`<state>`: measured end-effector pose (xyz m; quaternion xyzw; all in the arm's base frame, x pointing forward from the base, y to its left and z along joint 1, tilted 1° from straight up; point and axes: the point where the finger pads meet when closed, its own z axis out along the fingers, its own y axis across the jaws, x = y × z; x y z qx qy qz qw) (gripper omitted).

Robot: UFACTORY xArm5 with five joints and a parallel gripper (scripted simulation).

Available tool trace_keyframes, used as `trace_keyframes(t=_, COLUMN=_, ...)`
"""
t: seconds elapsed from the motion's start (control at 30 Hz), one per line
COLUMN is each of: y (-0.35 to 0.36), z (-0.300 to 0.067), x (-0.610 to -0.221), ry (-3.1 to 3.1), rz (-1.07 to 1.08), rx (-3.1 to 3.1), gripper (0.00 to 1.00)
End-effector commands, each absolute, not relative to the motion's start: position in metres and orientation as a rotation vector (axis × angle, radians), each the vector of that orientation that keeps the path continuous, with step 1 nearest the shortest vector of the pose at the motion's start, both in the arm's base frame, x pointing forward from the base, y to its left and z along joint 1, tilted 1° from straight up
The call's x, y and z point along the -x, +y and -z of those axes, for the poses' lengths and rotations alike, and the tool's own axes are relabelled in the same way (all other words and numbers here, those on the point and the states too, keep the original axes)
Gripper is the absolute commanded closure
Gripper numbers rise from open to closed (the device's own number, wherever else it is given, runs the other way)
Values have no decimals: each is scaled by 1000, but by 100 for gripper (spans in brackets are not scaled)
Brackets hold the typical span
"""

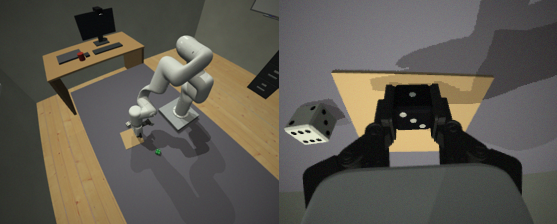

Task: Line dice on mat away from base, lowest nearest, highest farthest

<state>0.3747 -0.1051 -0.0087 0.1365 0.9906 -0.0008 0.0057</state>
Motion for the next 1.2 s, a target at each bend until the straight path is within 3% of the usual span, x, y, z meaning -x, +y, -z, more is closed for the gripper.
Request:
trace_keyframes(t=0.0, y=-105, z=8, x=-376, ry=3098, rz=3, rx=-427, gripper=73)
trace_keyframes(t=0.1, y=-105, z=8, x=-376, ry=3098, rz=3, rx=-427, gripper=73)
trace_keyframes(t=0.6, y=-105, z=8, x=-376, ry=3098, rz=3, rx=-427, gripper=53)
trace_keyframes(t=1.17, y=-105, z=0, x=-376, ry=3098, rz=3, rx=-427, gripper=53)
